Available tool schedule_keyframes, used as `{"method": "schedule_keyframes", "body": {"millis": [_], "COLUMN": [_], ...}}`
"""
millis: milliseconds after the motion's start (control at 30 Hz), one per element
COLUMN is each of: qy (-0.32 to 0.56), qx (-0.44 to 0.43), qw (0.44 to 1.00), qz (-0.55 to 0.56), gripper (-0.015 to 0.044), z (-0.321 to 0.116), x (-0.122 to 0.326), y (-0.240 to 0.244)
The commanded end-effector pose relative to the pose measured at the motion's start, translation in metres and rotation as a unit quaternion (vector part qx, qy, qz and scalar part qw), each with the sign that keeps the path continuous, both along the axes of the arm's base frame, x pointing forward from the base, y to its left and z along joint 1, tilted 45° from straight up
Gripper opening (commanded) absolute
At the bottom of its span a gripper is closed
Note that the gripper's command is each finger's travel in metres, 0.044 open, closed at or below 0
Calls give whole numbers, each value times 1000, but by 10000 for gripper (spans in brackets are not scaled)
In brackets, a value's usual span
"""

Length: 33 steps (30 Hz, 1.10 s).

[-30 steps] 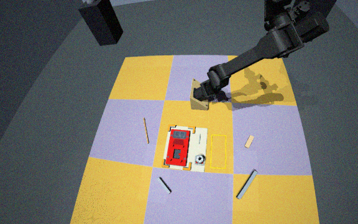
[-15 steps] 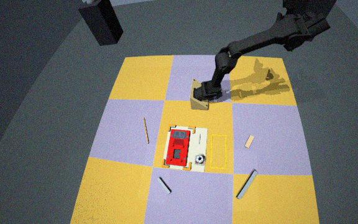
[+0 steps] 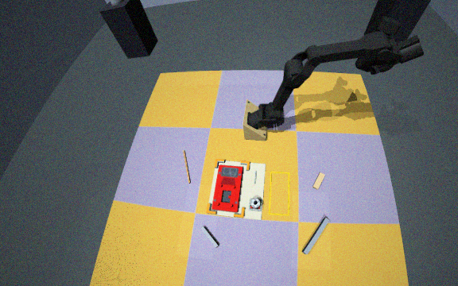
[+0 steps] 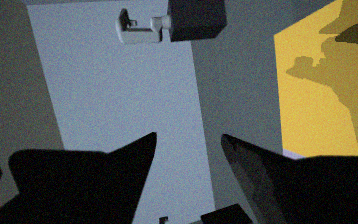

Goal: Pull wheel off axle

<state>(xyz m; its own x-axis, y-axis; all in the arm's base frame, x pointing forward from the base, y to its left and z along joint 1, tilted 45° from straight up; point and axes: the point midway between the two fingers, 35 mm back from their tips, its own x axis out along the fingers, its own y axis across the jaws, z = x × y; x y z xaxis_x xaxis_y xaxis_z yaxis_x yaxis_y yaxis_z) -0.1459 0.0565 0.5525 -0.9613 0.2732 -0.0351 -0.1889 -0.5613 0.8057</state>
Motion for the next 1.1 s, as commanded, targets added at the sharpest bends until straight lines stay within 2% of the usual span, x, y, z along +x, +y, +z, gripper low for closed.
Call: {"method": "schedule_keyframes", "body": {"millis": [0,467,633,1067], "qy": [-5,-17,-14,9], "qx": [-23,-57,-98,-215], "qw": [999,982,969,896], "qz": [-38,-179,-228,-389], "gripper": [300,300,300,300], "z": [-7,-26,-39,-87], "x": [4,34,55,148], "y": [30,111,144,215]}}
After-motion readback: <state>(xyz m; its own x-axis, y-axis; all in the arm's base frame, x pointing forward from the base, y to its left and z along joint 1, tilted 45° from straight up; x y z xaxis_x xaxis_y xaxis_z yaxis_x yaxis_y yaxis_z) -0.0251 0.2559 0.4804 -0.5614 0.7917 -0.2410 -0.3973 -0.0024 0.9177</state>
